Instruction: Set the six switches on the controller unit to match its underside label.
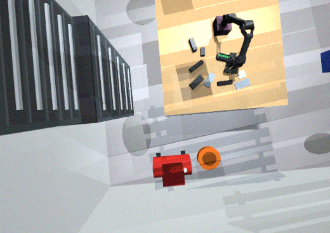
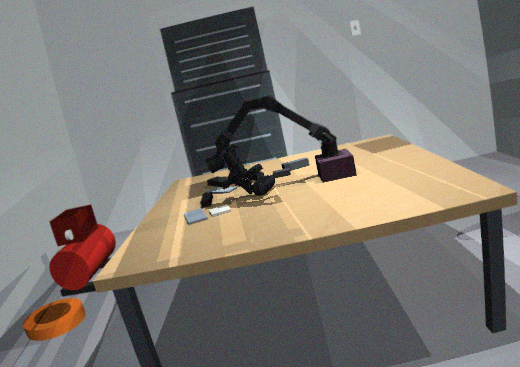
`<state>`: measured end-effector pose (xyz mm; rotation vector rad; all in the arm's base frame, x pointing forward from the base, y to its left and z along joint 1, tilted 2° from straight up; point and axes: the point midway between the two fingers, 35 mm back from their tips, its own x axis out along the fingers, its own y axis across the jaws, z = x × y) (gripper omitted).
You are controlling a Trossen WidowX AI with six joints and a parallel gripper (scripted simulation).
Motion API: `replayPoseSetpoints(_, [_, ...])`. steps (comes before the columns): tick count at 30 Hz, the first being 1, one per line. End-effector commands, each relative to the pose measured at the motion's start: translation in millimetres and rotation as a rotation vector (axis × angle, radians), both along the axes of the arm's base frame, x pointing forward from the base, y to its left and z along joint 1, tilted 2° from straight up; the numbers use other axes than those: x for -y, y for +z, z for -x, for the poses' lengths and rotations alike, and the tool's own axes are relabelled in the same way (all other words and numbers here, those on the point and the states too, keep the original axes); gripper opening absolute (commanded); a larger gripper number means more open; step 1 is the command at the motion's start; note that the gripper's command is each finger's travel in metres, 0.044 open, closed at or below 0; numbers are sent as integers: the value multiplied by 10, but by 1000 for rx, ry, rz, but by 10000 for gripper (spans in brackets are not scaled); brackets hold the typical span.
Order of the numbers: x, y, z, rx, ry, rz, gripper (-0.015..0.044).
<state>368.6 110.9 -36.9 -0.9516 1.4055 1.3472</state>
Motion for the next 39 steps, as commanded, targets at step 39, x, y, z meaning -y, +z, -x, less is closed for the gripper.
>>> replayPoseSetpoints(39, [-28, -12, 315, 1, -2, 1, 0])
